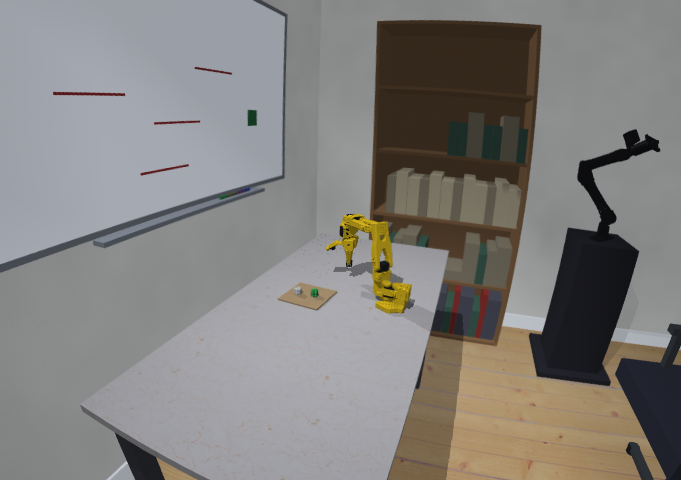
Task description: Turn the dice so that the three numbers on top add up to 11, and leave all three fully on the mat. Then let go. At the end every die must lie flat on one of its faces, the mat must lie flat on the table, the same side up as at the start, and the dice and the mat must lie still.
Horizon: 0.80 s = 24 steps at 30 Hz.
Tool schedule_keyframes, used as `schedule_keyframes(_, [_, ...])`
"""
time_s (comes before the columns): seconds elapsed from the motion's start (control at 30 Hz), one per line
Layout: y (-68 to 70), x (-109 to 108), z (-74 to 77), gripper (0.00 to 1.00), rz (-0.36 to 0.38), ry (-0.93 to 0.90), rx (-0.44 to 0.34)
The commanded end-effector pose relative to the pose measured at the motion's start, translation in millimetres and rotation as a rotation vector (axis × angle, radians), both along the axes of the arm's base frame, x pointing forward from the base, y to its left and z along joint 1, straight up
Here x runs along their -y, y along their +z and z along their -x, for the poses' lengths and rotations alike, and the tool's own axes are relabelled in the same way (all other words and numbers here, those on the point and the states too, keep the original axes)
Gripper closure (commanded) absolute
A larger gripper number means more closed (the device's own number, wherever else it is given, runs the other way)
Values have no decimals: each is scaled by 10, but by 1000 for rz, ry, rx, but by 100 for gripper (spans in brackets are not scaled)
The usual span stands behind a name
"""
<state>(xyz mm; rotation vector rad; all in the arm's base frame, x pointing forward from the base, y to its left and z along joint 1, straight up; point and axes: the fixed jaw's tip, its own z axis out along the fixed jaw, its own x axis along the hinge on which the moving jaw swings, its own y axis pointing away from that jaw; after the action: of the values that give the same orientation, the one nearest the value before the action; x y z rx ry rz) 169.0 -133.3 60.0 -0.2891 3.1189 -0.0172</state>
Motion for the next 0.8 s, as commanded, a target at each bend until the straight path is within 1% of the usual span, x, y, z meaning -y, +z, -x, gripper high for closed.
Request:
schedule_keyframes(0.0, [94, -94, -174, 100, 29, 90, 39])
schedule_keyframes(0.03, [94, -94, -174, 100, 29, 90, 39])
schedule_keyframes(0.13, [91, -282, -321, 100, 27, 195, 41])
schedule_keyframes(0.27, [85, -598, -505, 100, 23, 354, 43])
schedule_keyframes(0.4, [76, -952, -639, 100, 20, 516, 45])
schedule_keyframes(0.53, [66, -1289, -707, 100, 17, 660, 47])
schedule_keyframes(0.6, [66, -1289, -707, 100, 17, 660, 47])
schedule_keyframes(0.77, [56, -1606, -725, 100, 14, 791, 48])
